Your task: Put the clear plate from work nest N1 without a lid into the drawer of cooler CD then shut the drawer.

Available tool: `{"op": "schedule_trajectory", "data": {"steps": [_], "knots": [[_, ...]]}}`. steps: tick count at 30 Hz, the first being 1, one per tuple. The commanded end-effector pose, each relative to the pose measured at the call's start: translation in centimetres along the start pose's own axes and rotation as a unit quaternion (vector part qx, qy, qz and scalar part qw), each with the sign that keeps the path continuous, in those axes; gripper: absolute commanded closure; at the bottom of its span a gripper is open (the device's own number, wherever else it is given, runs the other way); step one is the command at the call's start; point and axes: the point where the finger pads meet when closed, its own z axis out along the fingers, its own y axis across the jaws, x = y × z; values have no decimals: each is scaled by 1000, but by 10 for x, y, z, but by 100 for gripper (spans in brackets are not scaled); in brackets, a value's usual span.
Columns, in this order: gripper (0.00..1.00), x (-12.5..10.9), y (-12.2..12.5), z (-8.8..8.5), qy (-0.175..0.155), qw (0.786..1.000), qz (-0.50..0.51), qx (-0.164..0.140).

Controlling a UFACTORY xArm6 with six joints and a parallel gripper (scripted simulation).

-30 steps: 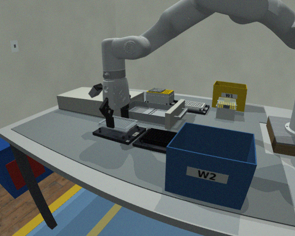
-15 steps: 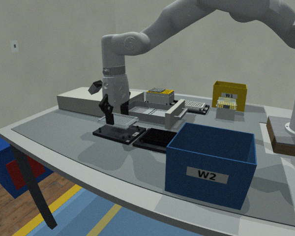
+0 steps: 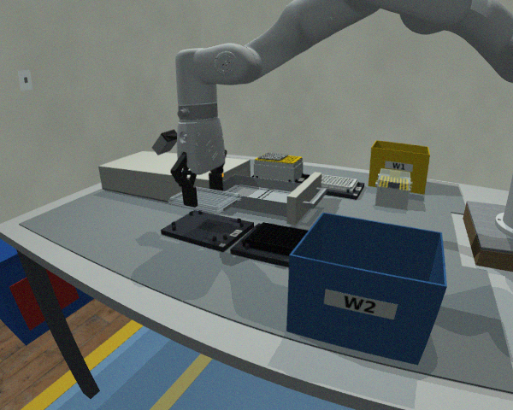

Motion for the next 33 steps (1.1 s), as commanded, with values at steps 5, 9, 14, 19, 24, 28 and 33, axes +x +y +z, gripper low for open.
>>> {"op": "schedule_trajectory", "data": {"steps": [5, 9, 14, 19, 24, 28, 33], "knots": [[100, 1, 0, -13, 3, 1000, 0, 1], [100, 1, 0, -19, 3, 1000, 0, 1], [100, 1, 0, -28, 3, 1000, 0, 1], [100, 1, 0, -34, 3, 1000, 0, 1], [100, 1, 0, -41, 3, 1000, 0, 1], [100, 1, 0, -48, 3, 1000, 0, 1], [100, 1, 0, -56, 3, 1000, 0, 1]]}}
